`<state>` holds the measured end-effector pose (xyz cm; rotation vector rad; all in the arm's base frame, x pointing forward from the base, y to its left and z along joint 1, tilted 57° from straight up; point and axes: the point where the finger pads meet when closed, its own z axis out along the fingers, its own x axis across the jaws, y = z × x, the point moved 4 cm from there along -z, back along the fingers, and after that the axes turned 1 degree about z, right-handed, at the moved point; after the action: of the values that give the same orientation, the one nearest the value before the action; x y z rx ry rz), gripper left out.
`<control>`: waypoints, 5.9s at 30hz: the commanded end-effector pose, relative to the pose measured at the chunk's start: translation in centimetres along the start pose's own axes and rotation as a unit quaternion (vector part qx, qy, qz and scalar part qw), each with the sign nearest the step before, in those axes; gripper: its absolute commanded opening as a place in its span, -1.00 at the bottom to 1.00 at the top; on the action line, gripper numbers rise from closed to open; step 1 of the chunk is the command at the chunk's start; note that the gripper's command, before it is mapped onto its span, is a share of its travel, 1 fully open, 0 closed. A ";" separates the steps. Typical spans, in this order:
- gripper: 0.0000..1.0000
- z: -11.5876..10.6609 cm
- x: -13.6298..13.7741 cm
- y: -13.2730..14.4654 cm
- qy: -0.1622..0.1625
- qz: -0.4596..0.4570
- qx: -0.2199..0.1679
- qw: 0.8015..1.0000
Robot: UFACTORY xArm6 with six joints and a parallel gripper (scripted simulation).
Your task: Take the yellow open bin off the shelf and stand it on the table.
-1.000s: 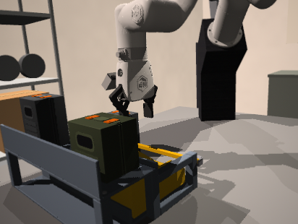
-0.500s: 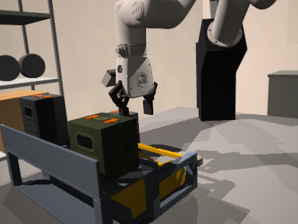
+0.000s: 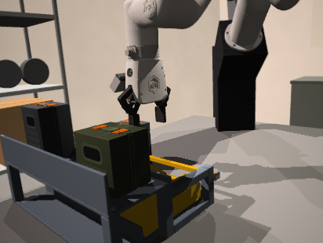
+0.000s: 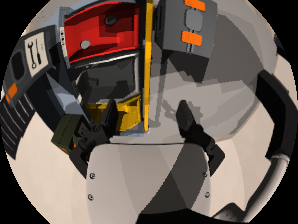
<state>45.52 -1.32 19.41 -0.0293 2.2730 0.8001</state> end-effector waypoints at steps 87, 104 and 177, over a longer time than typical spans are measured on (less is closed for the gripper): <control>-0.07 2.5 -0.1 0.0 -0.001 0.000 0.001 1.000; -0.07 7.0 -0.1 0.0 -0.001 0.000 0.000 1.000; -0.07 6.5 -0.1 0.0 -0.001 0.000 0.000 1.000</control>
<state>49.29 2.01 16.10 -0.0293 2.2726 0.7996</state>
